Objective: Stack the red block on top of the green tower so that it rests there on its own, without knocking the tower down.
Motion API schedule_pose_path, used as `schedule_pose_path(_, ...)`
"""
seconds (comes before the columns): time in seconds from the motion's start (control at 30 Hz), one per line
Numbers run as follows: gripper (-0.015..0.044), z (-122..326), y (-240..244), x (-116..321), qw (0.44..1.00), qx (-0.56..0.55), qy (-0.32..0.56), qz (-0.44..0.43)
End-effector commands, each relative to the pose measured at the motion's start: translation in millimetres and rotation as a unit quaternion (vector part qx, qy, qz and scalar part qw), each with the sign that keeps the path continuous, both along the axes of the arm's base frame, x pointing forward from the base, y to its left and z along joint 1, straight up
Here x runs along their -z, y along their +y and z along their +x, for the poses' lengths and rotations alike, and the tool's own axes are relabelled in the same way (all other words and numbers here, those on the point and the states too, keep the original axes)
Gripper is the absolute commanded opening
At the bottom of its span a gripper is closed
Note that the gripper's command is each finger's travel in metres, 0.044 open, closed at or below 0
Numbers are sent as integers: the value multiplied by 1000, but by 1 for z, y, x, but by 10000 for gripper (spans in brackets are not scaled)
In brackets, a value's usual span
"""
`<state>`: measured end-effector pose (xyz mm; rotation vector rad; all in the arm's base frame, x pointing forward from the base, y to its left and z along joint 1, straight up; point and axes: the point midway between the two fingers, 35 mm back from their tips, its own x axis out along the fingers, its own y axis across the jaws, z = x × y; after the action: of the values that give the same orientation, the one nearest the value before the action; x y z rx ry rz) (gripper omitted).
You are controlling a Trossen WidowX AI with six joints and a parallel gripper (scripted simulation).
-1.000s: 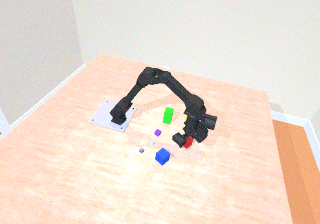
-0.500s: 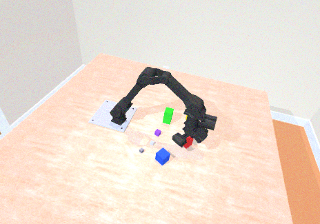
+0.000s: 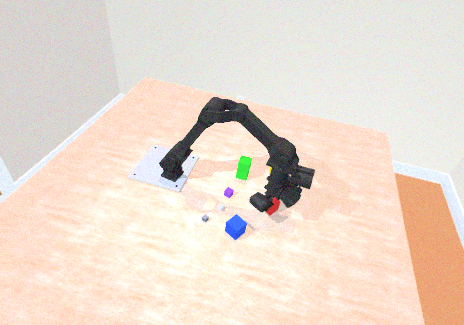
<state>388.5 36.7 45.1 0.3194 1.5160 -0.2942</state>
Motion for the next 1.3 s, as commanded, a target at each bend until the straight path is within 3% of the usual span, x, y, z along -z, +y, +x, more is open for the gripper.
schedule_pose_path(0.0,45,0,0,-8,1000,2,-1,-2)
schedule_pose_path(0.07,0,0,0,-17,1000,2,-1,-2)
schedule_pose_path(0.8,0,-4,-1,-116,1000,2,-1,-2)
schedule_pose_path(1.27,0,-25,26,-121,1000,2,0,0)
